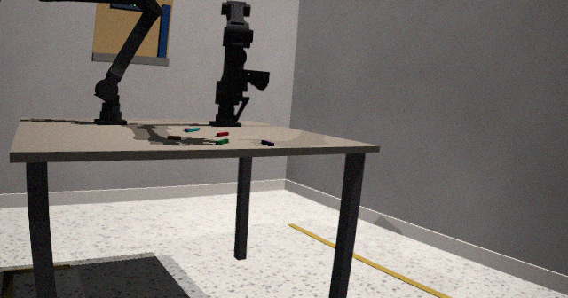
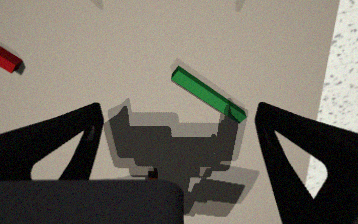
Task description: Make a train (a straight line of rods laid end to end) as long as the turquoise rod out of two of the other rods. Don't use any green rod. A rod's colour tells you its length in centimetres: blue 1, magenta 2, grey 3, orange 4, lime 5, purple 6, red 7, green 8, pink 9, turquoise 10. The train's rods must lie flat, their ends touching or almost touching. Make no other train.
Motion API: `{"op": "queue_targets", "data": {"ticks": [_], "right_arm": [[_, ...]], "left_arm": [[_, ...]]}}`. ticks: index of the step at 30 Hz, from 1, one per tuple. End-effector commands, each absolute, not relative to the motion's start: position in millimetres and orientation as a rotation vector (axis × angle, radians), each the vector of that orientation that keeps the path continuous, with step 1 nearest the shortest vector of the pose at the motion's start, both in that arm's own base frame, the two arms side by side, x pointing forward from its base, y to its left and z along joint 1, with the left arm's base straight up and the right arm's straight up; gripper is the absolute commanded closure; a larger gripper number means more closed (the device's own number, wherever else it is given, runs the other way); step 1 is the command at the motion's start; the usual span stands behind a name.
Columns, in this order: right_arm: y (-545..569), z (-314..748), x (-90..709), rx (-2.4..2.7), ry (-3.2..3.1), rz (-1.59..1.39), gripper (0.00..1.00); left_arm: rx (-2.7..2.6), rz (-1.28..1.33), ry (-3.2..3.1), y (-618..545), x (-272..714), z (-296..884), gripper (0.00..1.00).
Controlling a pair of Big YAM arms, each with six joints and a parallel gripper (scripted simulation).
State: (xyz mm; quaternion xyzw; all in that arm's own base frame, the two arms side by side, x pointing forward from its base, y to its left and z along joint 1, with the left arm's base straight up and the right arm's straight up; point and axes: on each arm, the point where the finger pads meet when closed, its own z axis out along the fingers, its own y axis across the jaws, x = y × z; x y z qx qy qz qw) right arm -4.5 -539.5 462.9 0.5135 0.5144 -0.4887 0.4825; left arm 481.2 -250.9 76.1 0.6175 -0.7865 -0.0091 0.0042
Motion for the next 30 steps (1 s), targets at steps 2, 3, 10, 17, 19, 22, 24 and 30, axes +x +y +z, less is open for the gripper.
{"op": "queue_targets", "data": {"ticks": [2, 3, 10, 17, 19, 22, 24, 30], "right_arm": [[-544.9, 500.5, -1.3, 1.21, 1.208, -1.21, 0.0], [-544.9, 500.5, -1.3, 1.21, 1.208, -1.21, 0.0], [-544.9, 500.5, -1.3, 1.21, 1.208, -1.21, 0.0], [-544.9, 500.5, -1.3, 1.21, 1.208, -1.21, 0.0], [-544.9, 500.5, -1.3, 1.21, 1.208, -1.21, 0.0], [-544.9, 500.5, -1.3, 1.21, 1.208, -1.21, 0.0], [-544.9, 500.5, -1.3, 1.21, 1.208, -1.21, 0.0], [-544.9, 500.5, -1.3, 1.21, 1.208, -1.21, 0.0]], "left_arm": [[1.705, 0.069, -2.664, -265.3, 475.1, 103.2, 0.0], [1.665, 0.068, -2.69, -266.4, 472.0, 103.3, 0.0], [1.393, 0.065, -2.844, -271.1, 452.2, 103.9, 0.0], [1.114, 0.061, -2.966, -278.0, 431.5, 104.0, 0.0], [1.028, 0.06, -2.998, -279.4, 425.4, 104.0, 0.0], [0.895, 0.058, -3.041, -281.3, 416.2, 103.9, 0.0], [0.804, 0.057, -3.067, -282.1, 410.1, 103.7, 0.0], [0.56, 0.054, -3.123, -285.0, 393.4, 103.2, 0.0]]}}
